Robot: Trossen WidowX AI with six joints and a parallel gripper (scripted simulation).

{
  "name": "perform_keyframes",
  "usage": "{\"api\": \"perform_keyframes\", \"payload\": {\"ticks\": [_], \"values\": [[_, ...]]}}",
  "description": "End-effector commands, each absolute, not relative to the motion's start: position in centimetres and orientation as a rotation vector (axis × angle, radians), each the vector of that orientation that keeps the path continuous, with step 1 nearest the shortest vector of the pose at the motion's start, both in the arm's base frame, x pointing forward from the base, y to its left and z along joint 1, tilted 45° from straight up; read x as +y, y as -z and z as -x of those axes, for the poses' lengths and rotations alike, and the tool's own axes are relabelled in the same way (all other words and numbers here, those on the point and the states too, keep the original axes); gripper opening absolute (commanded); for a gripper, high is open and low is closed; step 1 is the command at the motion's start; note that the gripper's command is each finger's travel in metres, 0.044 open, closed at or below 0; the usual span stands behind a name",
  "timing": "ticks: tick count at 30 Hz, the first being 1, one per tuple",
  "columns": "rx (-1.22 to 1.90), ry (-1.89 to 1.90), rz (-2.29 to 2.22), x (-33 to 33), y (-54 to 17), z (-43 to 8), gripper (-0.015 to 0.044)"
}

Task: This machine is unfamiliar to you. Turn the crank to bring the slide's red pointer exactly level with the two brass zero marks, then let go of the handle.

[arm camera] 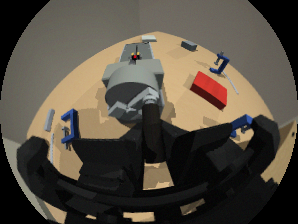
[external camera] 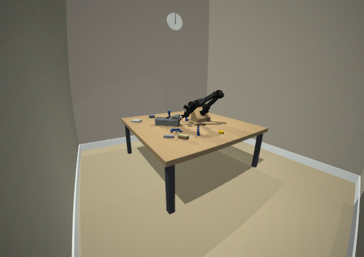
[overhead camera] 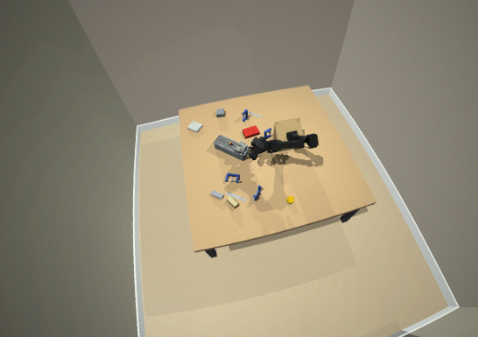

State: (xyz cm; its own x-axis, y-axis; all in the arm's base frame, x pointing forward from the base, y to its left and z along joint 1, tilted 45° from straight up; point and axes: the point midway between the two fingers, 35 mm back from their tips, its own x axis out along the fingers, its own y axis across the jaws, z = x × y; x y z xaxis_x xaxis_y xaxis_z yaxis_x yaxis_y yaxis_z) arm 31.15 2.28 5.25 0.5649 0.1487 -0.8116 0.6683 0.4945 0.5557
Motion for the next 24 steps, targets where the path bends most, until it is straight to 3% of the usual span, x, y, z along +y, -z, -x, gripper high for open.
{"api": "perform_keyframes", "payload": {"ticks": [1, 24], "values": [[0.968, 0.392, -1.030, 2.43, -4.41, -30.75, 0.0000], [0.968, 0.391, -1.030, 2.89, -3.68, -30.63, 0.0000]]}}
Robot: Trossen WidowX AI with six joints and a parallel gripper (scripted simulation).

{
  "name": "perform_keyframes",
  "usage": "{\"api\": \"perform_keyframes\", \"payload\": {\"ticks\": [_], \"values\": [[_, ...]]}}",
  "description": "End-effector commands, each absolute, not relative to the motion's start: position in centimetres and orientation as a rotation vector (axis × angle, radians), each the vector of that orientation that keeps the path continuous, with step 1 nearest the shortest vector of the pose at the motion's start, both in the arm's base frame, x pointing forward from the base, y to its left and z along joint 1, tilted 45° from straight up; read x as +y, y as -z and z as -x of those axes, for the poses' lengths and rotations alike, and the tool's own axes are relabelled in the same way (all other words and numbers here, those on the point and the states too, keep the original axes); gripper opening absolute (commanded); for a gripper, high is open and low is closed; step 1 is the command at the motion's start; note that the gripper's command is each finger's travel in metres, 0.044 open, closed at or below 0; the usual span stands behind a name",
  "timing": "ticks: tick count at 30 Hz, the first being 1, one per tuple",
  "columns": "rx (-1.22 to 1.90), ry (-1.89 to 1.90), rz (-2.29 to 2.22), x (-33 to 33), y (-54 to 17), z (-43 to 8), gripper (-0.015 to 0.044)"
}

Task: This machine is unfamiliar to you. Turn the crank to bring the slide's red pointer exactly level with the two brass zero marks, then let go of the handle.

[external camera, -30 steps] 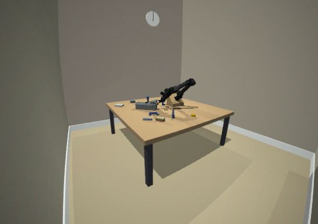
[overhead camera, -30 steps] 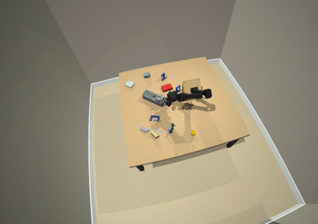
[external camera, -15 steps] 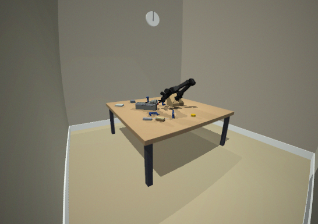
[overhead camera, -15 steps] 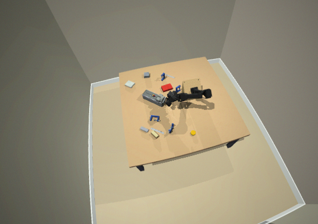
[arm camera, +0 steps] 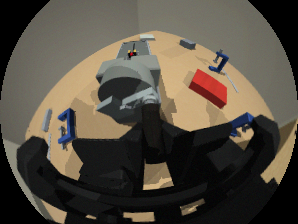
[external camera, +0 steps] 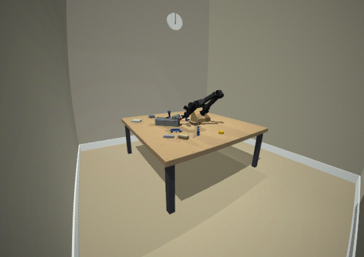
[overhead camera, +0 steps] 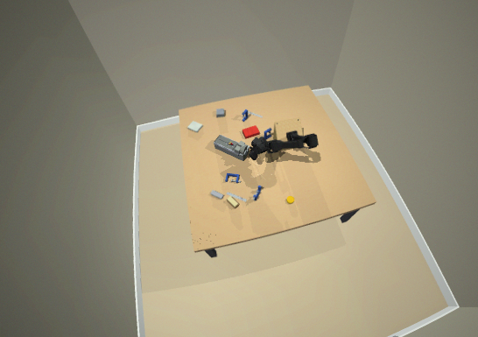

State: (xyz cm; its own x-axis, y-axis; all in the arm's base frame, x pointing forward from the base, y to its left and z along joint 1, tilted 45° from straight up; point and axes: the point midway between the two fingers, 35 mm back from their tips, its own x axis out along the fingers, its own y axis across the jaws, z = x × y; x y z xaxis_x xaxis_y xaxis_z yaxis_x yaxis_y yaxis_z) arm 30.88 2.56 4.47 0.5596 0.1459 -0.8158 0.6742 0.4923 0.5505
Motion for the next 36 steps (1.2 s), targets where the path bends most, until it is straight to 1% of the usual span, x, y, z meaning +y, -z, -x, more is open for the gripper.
{"api": "perform_keyframes", "payload": {"ticks": [1, 16, 36], "values": [[0.968, 0.391, -1.030, 2.9, -3.6, -30.6, 0.0000], [0.969, 0.391, -1.031, 4.4, -2.5, -30.9, 0.0000], [0.968, 0.390, -1.033, 6.8, -2.4, -32.4, 0.0000]]}}
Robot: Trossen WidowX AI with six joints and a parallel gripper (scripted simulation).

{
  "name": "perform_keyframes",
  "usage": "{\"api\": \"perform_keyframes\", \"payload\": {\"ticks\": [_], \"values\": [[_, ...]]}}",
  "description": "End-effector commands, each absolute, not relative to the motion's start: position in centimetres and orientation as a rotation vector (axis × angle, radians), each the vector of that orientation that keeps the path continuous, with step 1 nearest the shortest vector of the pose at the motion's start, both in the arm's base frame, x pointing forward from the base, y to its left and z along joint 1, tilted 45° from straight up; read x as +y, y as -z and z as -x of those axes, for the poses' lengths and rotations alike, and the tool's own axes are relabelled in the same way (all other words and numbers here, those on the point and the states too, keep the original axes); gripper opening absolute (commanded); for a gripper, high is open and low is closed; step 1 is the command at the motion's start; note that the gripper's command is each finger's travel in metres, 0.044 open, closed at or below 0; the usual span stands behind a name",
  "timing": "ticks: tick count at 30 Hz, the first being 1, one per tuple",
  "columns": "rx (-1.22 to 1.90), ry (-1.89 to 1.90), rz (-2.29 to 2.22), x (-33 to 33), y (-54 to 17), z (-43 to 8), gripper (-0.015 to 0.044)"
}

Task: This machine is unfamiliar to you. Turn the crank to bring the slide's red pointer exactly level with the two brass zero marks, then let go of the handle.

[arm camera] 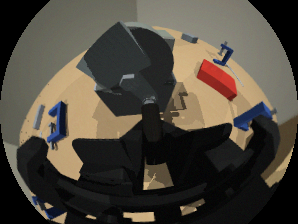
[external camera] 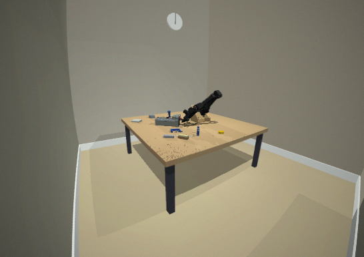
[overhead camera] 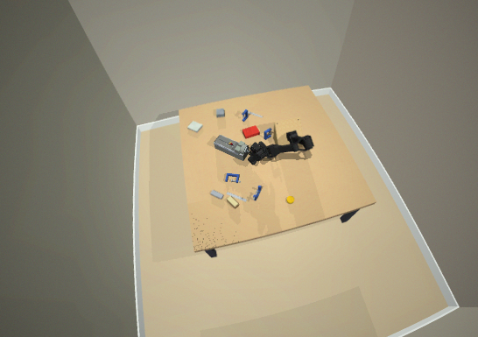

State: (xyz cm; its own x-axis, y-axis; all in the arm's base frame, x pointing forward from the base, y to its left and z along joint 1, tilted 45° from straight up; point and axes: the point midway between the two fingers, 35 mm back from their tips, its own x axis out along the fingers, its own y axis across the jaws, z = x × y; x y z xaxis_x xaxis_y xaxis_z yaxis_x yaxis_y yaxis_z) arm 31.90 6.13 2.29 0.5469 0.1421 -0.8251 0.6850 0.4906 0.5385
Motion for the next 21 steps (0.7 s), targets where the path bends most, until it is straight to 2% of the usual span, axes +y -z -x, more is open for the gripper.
{"api": "perform_keyframes", "payload": {"ticks": [1, 21], "values": [[0.968, 0.390, -1.033, 6.88, -2.44, -32.52, 0.0000], [0.968, 0.389, -1.033, 7.44, -3.08, -33.32, 0.0000]]}}
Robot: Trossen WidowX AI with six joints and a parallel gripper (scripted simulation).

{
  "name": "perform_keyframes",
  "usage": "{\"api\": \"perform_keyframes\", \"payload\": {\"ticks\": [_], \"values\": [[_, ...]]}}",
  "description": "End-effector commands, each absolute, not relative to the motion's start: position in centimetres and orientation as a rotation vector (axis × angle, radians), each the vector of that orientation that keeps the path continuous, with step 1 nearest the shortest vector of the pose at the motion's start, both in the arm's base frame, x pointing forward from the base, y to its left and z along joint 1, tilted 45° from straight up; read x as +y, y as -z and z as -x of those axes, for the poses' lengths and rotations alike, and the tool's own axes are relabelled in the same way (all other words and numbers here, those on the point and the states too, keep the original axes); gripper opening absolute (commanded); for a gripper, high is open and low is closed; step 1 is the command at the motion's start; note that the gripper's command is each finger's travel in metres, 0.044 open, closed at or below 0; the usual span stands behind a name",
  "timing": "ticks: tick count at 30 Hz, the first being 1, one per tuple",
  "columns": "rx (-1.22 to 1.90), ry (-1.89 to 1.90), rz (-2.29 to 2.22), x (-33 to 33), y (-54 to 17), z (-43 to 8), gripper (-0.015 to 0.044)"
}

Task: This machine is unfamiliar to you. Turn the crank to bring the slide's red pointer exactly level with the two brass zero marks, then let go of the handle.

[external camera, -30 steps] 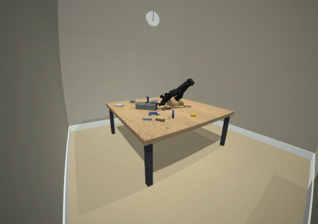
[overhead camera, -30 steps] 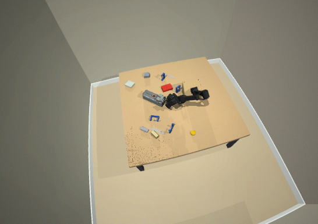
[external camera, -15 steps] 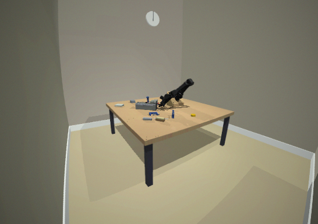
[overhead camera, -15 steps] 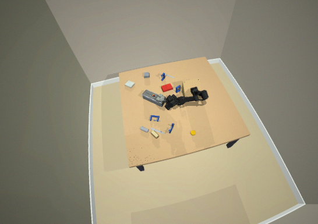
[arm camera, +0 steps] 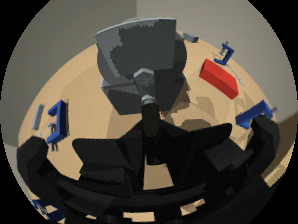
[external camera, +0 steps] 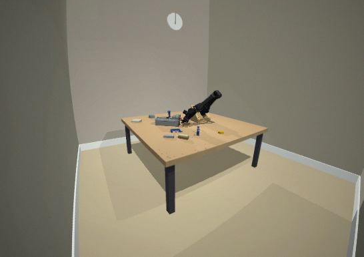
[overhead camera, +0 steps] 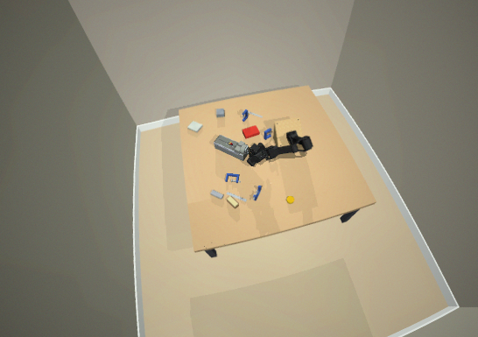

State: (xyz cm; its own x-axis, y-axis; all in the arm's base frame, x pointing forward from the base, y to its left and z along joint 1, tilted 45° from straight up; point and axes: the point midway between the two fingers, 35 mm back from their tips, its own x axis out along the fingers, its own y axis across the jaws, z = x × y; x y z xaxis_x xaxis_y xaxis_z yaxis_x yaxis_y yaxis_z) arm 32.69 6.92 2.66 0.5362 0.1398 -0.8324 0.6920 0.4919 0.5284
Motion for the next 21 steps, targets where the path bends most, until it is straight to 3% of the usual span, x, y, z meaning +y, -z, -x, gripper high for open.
{"api": "perform_keyframes", "payload": {"ticks": [1, 21], "values": [[0.968, 0.389, -1.033, 7.45, -3.10, -33.34, 0.0000], [0.968, 0.389, -1.033, 7.57, -3.33, -33.57, 0.0000]]}}
